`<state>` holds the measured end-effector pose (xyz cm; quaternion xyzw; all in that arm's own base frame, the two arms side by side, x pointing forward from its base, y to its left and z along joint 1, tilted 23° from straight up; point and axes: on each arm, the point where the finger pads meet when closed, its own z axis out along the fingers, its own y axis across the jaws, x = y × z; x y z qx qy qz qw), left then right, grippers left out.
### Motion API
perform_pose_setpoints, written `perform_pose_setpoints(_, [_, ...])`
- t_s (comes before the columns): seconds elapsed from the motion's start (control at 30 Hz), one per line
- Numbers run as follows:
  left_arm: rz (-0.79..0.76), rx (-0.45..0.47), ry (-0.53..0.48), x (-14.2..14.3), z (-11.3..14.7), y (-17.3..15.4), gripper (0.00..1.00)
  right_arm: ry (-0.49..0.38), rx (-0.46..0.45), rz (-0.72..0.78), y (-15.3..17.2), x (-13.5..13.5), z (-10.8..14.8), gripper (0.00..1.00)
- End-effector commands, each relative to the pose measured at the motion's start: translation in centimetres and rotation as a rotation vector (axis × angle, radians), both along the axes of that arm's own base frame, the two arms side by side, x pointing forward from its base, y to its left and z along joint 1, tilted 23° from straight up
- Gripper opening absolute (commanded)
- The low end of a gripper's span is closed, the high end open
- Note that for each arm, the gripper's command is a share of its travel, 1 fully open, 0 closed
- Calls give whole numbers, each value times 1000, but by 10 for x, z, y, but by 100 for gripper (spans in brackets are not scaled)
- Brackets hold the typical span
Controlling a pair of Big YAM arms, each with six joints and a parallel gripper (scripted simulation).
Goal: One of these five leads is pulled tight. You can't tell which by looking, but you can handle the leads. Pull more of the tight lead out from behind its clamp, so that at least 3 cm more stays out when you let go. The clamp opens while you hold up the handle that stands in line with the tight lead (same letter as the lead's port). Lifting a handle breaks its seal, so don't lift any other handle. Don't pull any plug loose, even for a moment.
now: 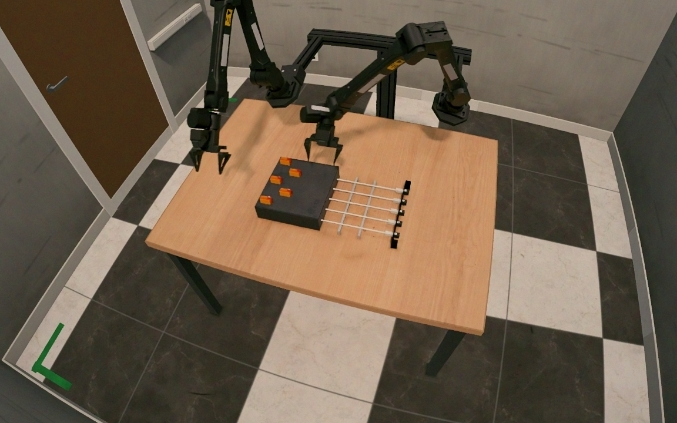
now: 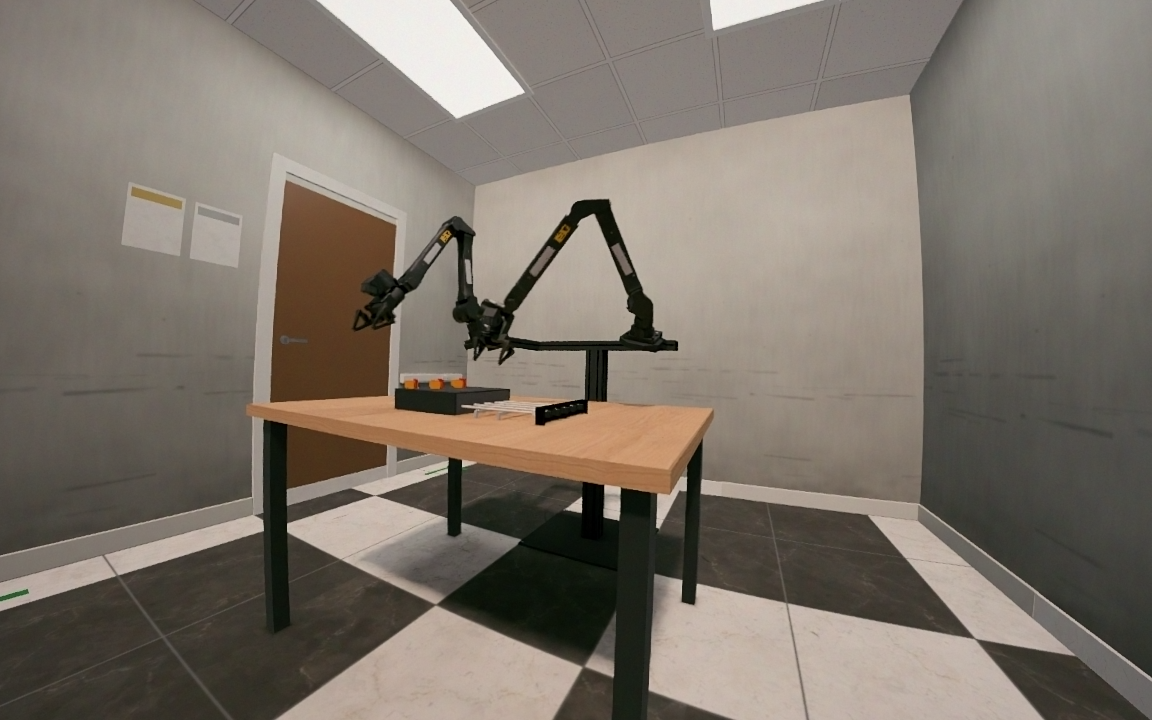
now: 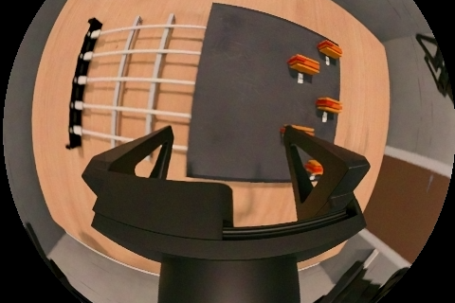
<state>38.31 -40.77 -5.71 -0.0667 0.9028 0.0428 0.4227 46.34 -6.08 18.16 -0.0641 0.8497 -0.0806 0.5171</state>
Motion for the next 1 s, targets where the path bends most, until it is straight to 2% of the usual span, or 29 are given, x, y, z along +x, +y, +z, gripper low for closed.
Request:
perform_pose_setpoints(0.0, [-210, 102, -18, 14, 20, 20, 100, 5, 16, 80, 57, -7, 6, 100])
perform_pose_setpoints(0.2, [-363, 207, -21, 20, 37, 60, 100, 35, -5, 209, 146, -41, 1, 100])
perform_pose_setpoints(0.27, [-363, 207, -21, 20, 37, 60, 100, 35, -5, 209, 146, -41, 1, 100])
perform_pose_setpoints(0.3, [-390, 231, -21, 21, 40, 66, 100, 19, -3, 229, 160, -42, 12, 100])
perform_pose_setpoints(0.33, [-420, 254, -22, 22, 43, 73, 100, 22, -7, 253, 175, -51, 11, 100])
perform_pose_setpoints(0.37, [-448, 273, -22, 23, 46, 80, 100, 44, -17, 281, 189, -66, 0, 100])
perform_pose_setpoints(0.43, [-504, 310, -21, 25, 52, 95, 100, 48, -31, 341, 221, -90, -1, 100])
perform_pose_setpoints(0.67, [-635, 380, -18, 30, 68, 133, 100, 33, -81, 503, 290, -171, 1, 100])
perform_pose_setpoints(0.77, [-667, 387, -17, 31, 73, 144, 100, 24, -110, 587, 310, -211, -5, 100])
perform_pose_setpoints(0.83, [-667, 387, -17, 31, 73, 144, 100, 24, -110, 587, 310, -211, -5, 100])
perform_pose_setpoints(0.87, [-675, 387, -13, 37, 70, 143, 100, 4, -105, 615, 320, -221, 6, 100])
perform_pose_setpoints(0.97, [-676, 364, -16, 32, 77, 153, 100, -5, -141, 703, 330, -264, -6, 100])
